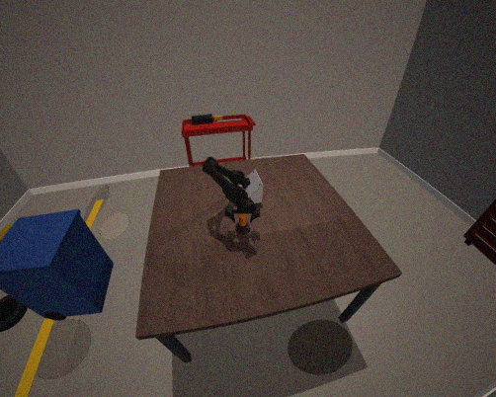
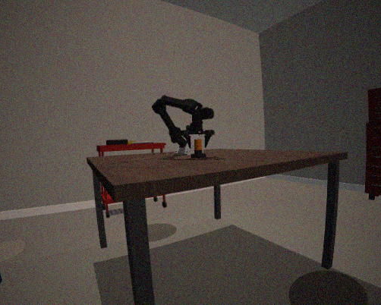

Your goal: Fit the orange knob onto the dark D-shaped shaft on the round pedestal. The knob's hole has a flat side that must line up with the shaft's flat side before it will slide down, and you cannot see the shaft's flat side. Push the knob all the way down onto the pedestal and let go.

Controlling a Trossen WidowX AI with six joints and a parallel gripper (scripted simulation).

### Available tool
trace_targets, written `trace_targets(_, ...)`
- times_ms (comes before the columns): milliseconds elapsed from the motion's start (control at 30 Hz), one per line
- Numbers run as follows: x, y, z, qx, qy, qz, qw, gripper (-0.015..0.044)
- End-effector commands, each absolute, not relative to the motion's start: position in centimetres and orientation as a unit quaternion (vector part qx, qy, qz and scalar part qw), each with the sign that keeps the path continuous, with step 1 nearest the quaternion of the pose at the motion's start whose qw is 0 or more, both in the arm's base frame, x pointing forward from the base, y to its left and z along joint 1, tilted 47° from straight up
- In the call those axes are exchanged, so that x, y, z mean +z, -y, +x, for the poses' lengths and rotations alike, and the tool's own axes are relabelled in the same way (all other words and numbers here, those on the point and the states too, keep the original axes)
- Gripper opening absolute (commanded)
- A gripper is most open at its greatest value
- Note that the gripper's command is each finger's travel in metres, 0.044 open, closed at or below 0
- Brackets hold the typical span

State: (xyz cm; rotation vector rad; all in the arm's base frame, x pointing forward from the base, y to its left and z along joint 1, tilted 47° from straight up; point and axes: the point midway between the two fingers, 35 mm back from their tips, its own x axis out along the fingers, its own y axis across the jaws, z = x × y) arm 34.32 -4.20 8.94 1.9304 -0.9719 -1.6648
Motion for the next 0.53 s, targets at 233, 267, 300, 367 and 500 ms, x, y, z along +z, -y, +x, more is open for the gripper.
trace_targets(233,15.4,-2.8,34.0,-0.596,0.347,0.695,0.203,0.0440)
trace_targets(267,15.4,-2.9,34.1,-0.596,0.347,0.695,0.203,0.0440)
trace_targets(300,15.3,-2.9,34.2,-0.596,0.347,0.695,0.203,0.0440)
trace_targets(367,15.3,-2.9,34.2,-0.596,0.347,0.695,0.203,0.0440)
trace_targets(500,15.3,-2.9,34.2,-0.596,0.347,0.695,0.203,0.0440)
